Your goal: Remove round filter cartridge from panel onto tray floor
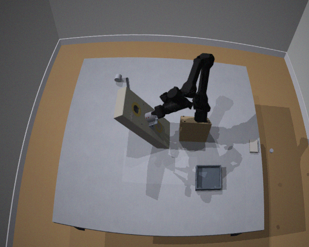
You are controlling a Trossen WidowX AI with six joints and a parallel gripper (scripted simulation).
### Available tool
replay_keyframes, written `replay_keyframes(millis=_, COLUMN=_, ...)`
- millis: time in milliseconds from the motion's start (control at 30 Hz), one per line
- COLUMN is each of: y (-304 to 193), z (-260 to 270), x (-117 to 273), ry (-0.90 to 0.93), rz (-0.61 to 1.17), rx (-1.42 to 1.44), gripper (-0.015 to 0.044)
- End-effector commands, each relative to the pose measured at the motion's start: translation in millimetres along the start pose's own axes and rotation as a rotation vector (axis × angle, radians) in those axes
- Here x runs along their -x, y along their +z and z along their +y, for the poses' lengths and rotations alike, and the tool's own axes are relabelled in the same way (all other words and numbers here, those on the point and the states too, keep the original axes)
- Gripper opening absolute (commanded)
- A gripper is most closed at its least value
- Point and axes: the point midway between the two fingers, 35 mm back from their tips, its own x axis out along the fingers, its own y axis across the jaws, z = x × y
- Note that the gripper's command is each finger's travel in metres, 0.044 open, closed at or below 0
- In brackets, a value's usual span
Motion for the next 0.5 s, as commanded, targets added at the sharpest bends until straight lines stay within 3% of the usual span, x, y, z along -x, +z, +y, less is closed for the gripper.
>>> replay_keyframes(millis=0, y=2.7, z=3.2, x=0.3, ry=0.005, rz=0.002, rx=-0.002, gripper=0.0110)
replay_keyframes(millis=333, y=49.7, z=55.3, x=8.9, ry=0.006, rz=0.002, rx=-0.003, gripper=0.0110)
replay_keyframes(millis=467, y=61.9, z=71.4, x=20.9, ry=0.008, rz=0.005, rx=-0.009, gripper=0.0215)
